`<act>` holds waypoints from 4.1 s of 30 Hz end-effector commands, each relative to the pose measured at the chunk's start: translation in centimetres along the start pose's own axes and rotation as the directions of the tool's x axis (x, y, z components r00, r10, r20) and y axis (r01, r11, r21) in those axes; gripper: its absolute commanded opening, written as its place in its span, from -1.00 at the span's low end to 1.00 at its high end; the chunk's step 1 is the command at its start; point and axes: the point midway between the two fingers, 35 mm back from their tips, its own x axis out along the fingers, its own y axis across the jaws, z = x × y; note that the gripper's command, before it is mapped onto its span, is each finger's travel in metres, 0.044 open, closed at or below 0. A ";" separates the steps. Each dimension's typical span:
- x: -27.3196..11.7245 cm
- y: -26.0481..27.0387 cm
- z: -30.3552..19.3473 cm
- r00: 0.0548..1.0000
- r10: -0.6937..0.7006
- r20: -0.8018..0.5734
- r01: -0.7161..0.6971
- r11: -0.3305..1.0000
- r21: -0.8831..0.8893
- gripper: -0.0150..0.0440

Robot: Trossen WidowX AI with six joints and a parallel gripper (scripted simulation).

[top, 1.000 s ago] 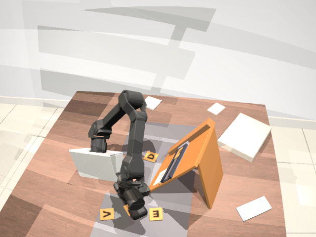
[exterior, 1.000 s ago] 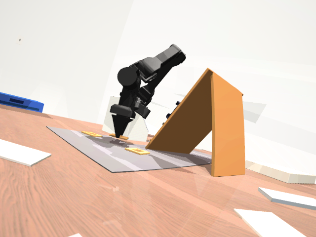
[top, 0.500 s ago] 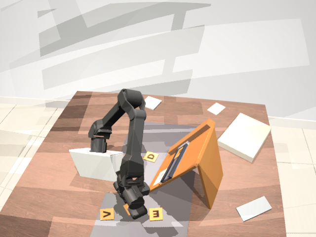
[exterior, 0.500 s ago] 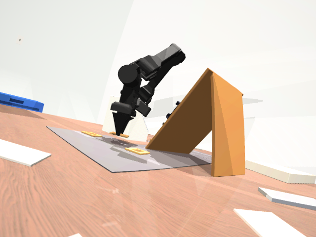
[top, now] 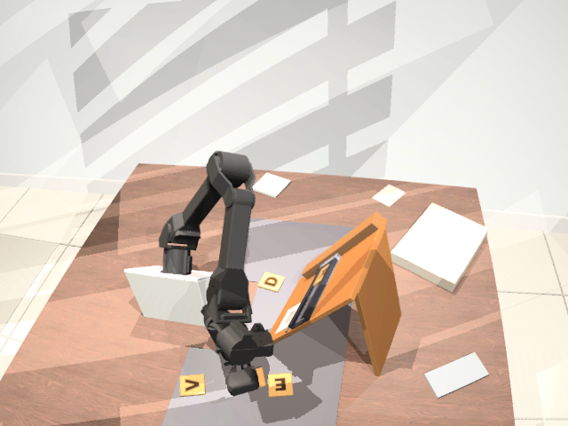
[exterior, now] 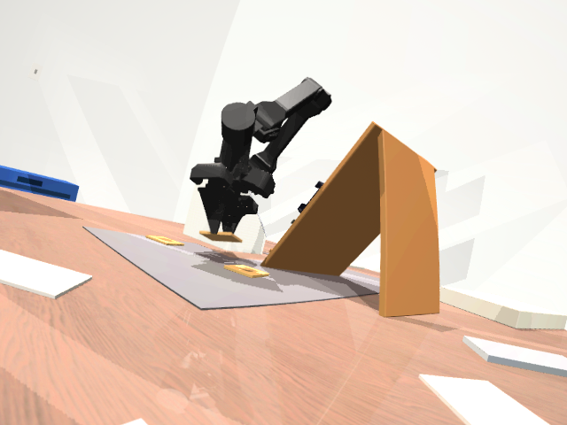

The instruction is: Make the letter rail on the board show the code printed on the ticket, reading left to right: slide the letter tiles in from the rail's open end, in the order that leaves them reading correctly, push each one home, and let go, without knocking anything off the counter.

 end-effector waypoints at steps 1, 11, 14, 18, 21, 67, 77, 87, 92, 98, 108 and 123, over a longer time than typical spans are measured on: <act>-0.7 -0.8 0.9 0.995 -0.068 0.074 0.060 0.993 0.105 -0.49; -2.5 -2.2 3.1 0.952 -0.197 0.235 0.113 0.938 0.329 -0.49; -3.3 -2.5 3.7 0.932 -0.229 0.283 0.107 0.915 0.389 -0.49; -4.3 -2.8 4.6 0.900 -0.266 0.345 0.085 0.883 0.461 -0.49; -5.2 -2.9 5.2 0.874 -0.290 0.391 0.058 0.859 0.508 -0.49; -7.7 -1.8 7.6 0.789 -0.338 0.513 -0.054 0.793 0.606 -0.49; -7.8 -1.4 7.9 0.789 -0.338 0.513 -0.054 0.793 0.606 -0.49; -7.9 -1.0 8.2 0.789 -0.337 0.513 -0.055 0.793 0.606 -0.49; -7.9 -0.8 8.4 0.789 -0.337 0.513 -0.055 0.793 0.606 -0.49; -7.9 -0.6 8.6 0.790 -0.337 0.513 -0.055 0.793 0.606 -0.49; -7.9 -0.1 8.9 0.790 -0.337 0.513 -0.055 0.793 0.606 -0.49; -8.0 0.5 9.3 0.790 -0.337 0.513 -0.056 0.793 0.607 -0.49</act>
